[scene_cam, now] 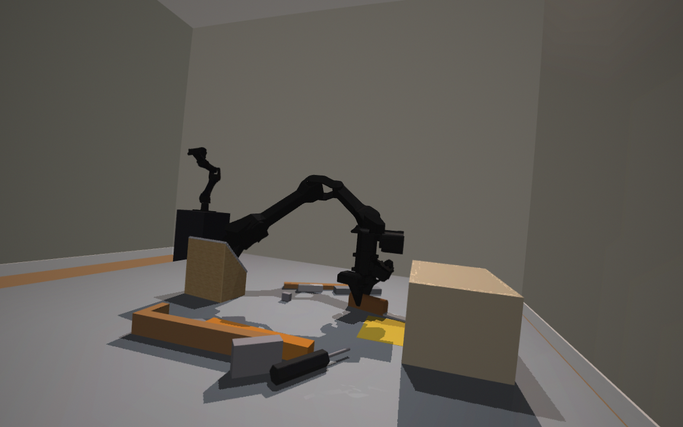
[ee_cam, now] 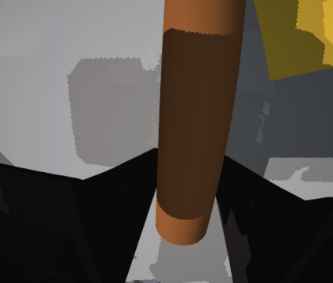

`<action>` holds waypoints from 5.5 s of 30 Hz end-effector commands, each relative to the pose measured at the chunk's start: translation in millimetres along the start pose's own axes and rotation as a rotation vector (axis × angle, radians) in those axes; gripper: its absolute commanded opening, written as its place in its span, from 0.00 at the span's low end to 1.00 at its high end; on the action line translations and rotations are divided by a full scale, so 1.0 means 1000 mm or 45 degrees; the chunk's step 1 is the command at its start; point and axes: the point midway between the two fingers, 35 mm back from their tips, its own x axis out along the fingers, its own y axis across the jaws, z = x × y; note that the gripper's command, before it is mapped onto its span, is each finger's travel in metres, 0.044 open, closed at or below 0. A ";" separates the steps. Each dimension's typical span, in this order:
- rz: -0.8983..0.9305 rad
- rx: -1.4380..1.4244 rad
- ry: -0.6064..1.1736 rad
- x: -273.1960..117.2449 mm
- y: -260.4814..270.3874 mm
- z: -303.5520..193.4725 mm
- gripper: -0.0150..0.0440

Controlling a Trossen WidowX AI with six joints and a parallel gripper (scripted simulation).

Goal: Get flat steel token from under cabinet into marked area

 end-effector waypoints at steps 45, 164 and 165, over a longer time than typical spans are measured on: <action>0.001 -0.008 -0.001 0.002 -0.042 0.017 0.25; 0.001 -0.001 0.006 0.002 -0.043 -0.097 0.25; 0.001 -0.001 0.006 0.002 -0.043 -0.098 0.25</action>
